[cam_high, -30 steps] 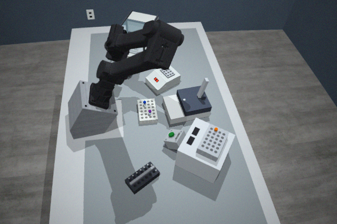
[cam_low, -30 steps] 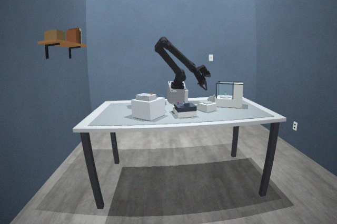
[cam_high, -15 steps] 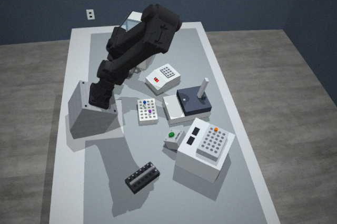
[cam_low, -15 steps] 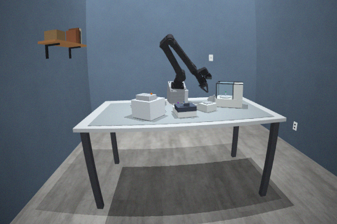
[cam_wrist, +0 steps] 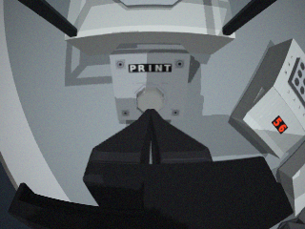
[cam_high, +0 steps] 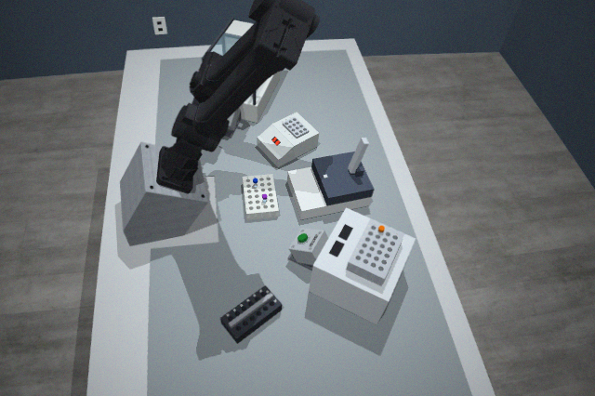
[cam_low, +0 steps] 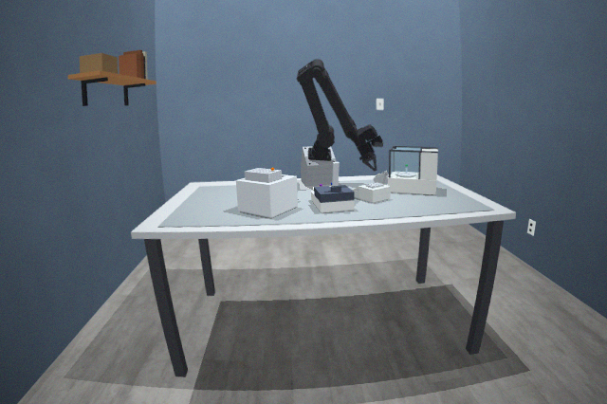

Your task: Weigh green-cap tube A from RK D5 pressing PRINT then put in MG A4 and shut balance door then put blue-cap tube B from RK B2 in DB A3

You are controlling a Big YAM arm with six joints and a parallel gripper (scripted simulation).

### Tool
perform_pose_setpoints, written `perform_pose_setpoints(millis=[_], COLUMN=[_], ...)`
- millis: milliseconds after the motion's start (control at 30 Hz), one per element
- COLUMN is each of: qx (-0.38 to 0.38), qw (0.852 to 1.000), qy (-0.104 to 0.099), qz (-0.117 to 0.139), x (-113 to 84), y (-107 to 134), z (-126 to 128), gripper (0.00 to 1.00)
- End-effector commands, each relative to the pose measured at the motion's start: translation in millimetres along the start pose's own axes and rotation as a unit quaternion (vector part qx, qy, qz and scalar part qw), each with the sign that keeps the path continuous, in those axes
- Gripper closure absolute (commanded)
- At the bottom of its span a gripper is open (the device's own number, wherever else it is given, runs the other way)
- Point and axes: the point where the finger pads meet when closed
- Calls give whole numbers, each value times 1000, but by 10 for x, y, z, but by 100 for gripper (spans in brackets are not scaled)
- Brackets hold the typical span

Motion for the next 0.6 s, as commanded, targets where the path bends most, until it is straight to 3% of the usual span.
perform_pose_setpoints(millis=[0,567], qx=[3,5], qw=[1000,1000], qy=[-1,1], qz=[-16,-16], x=[42,128], y=[-184,-195], z=[14,0], gripper=[100,100])
Point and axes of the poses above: the point where the finger pads meet when closed, its own x axis out along the fingers, its own z axis across the jaws, y = z × x, and after that the axes turned 4 degrees about x, right-handed
